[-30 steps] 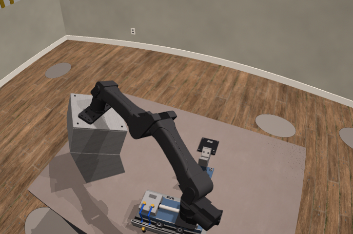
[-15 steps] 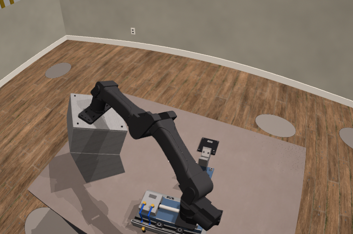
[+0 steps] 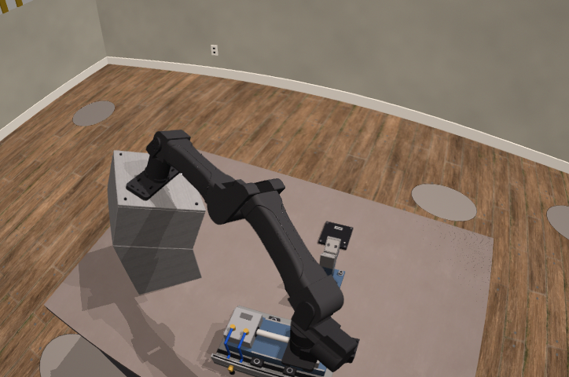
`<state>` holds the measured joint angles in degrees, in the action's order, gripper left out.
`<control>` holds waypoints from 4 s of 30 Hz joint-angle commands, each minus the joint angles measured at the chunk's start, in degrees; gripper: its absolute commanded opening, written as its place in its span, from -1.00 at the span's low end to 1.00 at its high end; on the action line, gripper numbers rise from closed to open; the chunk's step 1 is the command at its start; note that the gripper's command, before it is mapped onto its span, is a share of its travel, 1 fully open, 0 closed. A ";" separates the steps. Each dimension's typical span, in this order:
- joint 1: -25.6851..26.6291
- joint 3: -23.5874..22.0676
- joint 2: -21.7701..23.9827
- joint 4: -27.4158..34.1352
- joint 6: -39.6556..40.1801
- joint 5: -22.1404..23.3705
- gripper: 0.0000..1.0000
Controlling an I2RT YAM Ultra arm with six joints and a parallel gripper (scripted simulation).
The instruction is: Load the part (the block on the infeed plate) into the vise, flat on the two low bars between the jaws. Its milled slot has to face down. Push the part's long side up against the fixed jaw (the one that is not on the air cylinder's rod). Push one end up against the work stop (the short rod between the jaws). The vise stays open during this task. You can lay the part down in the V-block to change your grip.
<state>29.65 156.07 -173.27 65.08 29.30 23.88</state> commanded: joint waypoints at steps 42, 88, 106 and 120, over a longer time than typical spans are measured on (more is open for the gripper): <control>0.36 1.34 -0.40 -0.20 -0.38 -0.08 -1.00; 0.10 -1.45 1.26 -2.36 -0.60 -0.14 -1.00; 0.10 -1.45 1.26 -2.36 -0.60 -0.14 -1.00; 0.10 -1.46 1.26 -2.36 -0.61 -0.14 -1.00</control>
<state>29.39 156.07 -173.27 63.33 29.02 23.86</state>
